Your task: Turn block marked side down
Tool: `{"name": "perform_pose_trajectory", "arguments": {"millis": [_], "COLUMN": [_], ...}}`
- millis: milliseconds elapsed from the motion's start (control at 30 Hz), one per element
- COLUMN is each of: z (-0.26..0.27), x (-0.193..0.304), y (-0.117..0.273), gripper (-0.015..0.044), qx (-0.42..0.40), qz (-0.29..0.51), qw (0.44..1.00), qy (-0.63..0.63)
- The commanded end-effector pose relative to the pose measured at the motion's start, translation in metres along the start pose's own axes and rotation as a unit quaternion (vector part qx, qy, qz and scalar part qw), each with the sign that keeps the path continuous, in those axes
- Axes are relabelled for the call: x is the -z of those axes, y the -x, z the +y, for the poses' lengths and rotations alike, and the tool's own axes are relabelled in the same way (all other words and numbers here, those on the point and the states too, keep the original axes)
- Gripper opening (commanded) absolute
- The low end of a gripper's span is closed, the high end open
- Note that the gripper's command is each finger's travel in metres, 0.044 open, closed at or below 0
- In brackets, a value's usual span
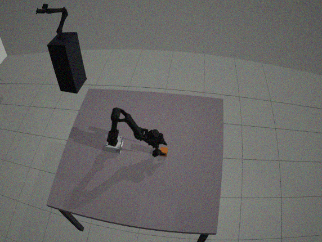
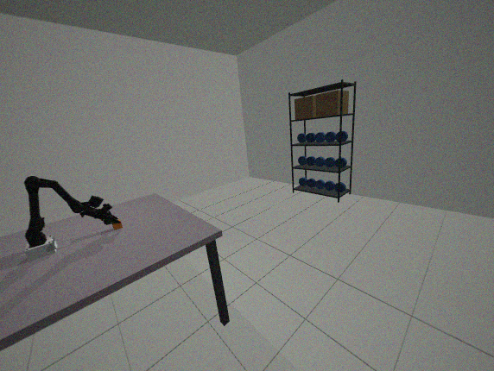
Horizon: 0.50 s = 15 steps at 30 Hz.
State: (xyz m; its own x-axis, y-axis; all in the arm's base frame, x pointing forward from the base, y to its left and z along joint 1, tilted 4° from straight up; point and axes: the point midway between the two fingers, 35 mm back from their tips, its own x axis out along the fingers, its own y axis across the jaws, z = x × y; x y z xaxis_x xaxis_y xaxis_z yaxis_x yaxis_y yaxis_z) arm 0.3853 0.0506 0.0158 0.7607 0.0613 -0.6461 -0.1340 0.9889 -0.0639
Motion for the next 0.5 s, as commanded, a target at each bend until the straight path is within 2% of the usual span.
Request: {"name": "perform_pose_trajectory", "arguments": {"millis": [0,467], "z": [-0.002,-0.0024], "x": [-0.0204,-0.0215], "y": [0.0524,0.0602], "gripper": [0.044,0.044], "qx": [0.005,0.005], "qz": [0.123,0.135], "qw": [0.992,0.991], "qy": [-0.003,-0.003]}}
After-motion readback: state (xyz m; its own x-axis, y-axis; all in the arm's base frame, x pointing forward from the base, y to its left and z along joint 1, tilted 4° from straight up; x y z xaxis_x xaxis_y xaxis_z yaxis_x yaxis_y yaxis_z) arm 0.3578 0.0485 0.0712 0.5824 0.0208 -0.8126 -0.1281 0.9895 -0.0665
